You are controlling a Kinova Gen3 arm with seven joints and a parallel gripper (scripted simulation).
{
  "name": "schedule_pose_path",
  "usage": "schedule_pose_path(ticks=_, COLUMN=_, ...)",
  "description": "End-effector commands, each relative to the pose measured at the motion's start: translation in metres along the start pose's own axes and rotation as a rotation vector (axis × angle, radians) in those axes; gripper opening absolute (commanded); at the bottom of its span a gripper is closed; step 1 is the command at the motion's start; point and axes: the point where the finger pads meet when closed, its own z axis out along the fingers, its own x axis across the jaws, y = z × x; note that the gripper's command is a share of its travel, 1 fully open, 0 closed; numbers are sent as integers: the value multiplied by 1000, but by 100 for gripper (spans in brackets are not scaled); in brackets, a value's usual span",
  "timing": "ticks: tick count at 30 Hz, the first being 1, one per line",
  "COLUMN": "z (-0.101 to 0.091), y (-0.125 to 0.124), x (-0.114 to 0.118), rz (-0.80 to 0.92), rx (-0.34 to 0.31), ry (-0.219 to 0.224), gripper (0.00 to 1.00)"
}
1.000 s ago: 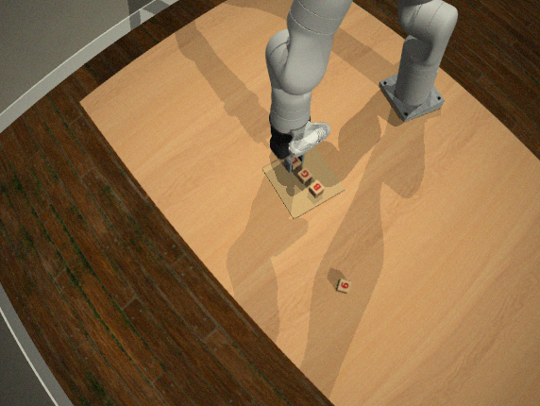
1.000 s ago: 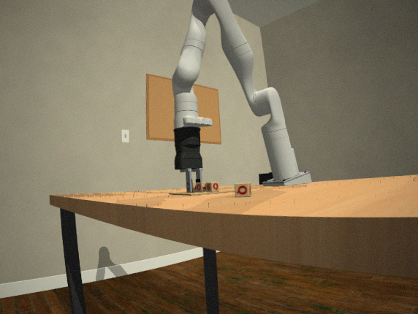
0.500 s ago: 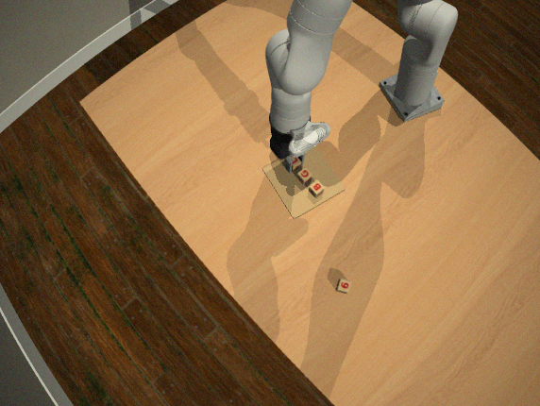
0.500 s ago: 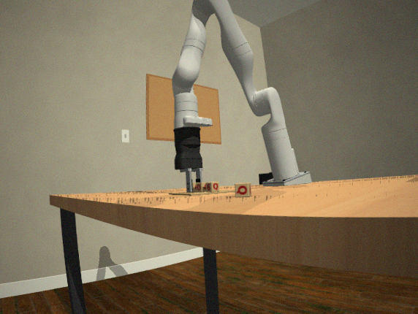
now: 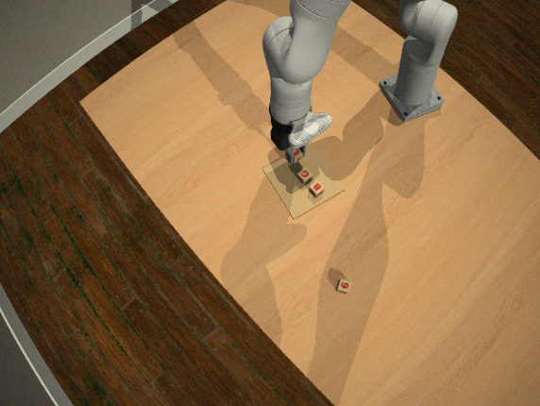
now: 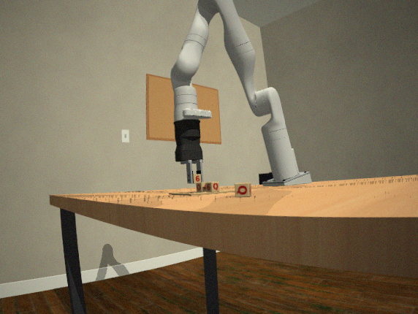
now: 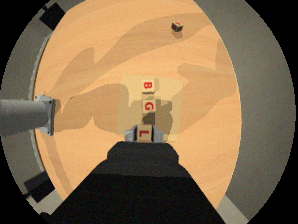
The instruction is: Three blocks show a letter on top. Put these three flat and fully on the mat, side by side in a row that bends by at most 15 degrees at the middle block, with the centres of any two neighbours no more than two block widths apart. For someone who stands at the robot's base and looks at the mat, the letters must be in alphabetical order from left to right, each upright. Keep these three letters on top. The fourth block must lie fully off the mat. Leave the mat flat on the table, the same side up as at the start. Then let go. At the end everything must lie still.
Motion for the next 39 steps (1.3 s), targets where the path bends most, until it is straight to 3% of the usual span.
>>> schedule_pose_path(ticks=1, z=-20, y=-7, x=8, rz=-12, rx=8, ry=27, gripper=49)
schedule_pose_path(ticks=17, z=-72, y=-6, x=6, rz=-12, rx=8, ry=27, gripper=49)
schedule_pose_path(ticks=39, z=-78, y=-7, x=8, rz=-67, rx=7, ry=28, gripper=49)
